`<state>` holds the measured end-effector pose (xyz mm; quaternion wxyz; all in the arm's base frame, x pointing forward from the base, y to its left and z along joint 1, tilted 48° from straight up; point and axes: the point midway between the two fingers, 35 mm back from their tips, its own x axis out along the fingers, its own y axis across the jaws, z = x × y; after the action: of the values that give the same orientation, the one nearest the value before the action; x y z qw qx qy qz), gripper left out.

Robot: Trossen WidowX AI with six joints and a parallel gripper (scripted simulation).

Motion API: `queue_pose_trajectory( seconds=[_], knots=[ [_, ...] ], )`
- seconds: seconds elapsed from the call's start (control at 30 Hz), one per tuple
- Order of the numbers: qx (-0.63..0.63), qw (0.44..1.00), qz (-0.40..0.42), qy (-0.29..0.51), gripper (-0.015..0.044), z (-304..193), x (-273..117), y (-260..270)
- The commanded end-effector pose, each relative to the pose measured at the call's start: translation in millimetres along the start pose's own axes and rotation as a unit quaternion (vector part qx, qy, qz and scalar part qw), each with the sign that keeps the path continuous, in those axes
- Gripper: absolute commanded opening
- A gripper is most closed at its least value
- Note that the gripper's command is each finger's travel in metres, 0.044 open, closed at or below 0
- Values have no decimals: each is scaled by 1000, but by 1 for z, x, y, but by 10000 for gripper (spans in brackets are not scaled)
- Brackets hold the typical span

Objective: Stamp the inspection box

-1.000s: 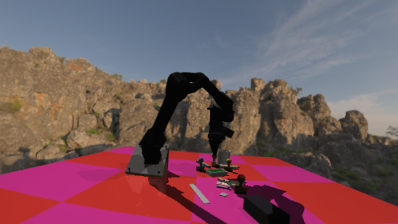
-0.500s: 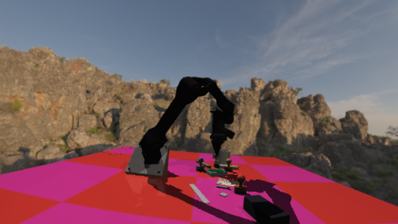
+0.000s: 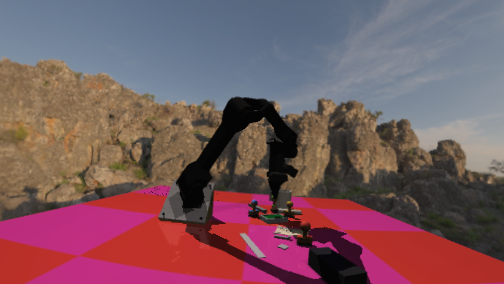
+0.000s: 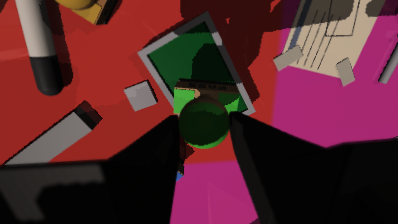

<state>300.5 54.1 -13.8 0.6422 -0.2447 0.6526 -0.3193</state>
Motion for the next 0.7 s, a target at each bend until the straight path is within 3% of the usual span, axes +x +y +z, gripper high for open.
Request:
queue_pose_trajectory(
  seconds=[0.0,0.67],
  knots=[
    [0,1000,11,0,0,0,2,-1],
    [2,999,46,-2,0,0,15,-5]
  ],
)
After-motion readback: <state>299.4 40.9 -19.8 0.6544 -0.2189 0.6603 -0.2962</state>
